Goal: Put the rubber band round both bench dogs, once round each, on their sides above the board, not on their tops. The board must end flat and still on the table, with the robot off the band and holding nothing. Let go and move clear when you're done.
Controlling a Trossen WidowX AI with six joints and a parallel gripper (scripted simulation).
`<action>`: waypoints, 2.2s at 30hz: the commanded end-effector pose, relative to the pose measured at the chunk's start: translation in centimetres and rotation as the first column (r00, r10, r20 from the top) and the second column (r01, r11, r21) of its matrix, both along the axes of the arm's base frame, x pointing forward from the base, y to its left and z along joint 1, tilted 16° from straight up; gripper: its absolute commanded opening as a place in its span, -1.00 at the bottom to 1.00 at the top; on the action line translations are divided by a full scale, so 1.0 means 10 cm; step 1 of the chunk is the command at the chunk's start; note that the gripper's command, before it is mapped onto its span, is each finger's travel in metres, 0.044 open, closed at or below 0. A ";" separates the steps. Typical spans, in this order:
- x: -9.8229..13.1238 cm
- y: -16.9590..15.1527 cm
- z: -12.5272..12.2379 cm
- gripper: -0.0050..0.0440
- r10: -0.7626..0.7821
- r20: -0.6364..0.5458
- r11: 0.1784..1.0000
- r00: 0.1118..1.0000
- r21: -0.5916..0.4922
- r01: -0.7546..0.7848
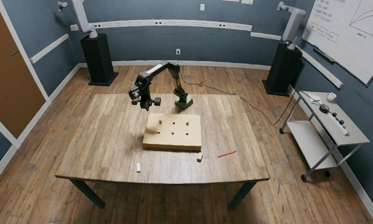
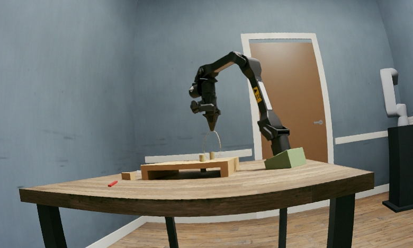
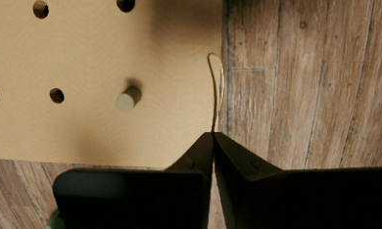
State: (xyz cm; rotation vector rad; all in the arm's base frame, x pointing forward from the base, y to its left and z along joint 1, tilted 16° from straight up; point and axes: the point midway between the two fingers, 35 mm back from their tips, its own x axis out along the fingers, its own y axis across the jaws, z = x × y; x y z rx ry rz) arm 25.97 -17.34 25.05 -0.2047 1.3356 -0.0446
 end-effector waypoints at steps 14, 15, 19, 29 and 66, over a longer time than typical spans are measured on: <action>0.03 0.13 -0.20 -1.00 -0.003 0.022 1.000 1.000 -0.016 0.003; 0.04 0.14 -0.22 -1.00 -0.003 0.022 1.000 1.000 -0.016 0.003; 0.05 0.17 -0.30 -1.00 -0.003 0.022 1.000 1.000 -0.015 0.003; 0.06 0.23 -0.44 -1.00 -0.003 0.020 1.000 1.000 -0.013 0.003; 0.05 0.58 -0.78 -1.00 -0.005 0.019 1.000 1.000 -0.013 0.005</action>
